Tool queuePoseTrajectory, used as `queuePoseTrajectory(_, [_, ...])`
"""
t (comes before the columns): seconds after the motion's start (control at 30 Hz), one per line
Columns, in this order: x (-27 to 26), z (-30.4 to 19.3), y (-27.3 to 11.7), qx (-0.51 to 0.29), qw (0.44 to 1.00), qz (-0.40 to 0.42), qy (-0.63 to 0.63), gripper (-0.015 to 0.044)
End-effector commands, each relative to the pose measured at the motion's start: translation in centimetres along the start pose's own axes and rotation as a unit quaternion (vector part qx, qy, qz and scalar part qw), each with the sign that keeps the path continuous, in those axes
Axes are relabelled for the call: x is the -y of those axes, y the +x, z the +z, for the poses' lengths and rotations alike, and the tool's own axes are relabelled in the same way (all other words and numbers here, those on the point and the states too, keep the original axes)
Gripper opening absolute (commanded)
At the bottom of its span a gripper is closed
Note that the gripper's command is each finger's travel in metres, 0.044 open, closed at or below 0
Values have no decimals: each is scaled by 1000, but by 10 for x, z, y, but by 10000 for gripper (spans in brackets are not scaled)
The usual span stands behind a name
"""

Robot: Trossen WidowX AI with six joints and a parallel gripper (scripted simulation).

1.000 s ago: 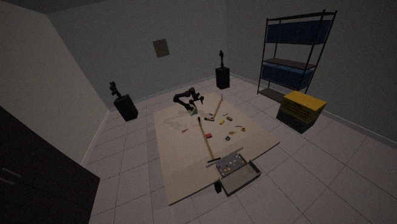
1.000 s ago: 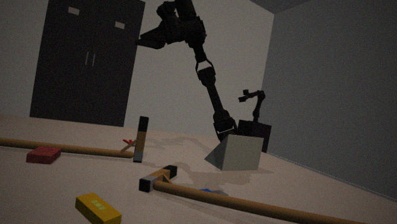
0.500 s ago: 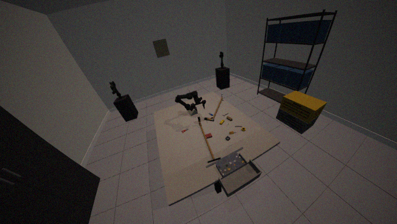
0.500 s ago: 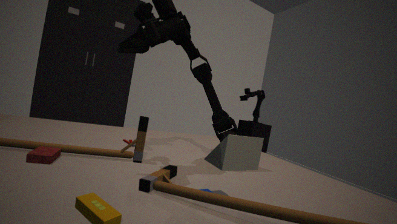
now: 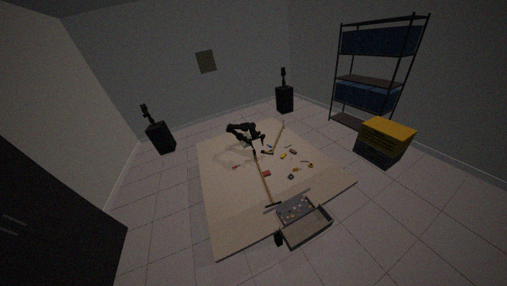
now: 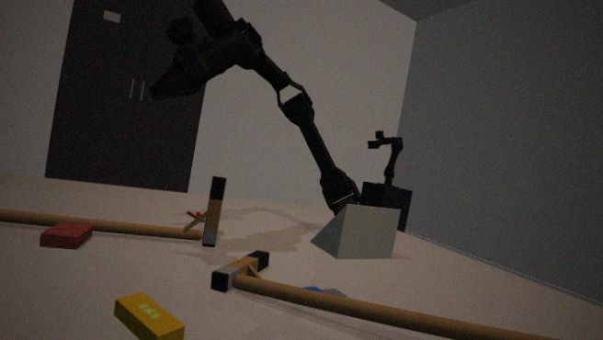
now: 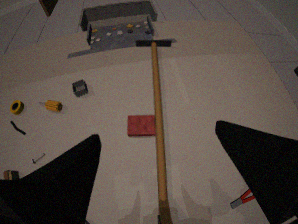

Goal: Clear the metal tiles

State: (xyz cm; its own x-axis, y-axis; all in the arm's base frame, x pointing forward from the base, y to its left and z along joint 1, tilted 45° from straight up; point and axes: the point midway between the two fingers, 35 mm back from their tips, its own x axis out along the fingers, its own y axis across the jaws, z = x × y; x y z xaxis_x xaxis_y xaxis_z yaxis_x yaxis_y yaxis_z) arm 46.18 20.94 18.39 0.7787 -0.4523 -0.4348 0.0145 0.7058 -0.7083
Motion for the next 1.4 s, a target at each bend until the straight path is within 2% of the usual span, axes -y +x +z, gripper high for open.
queuePoseTrajectory(0.0, [2,-4,21,-23,1000,-2,9,440])
queuePoseTrajectory(0.67, [18,-33,107,-124,991,-18,43,440])
queuePoseTrajectory(1.37, [41,-89,191,-234,968,-34,87,440])
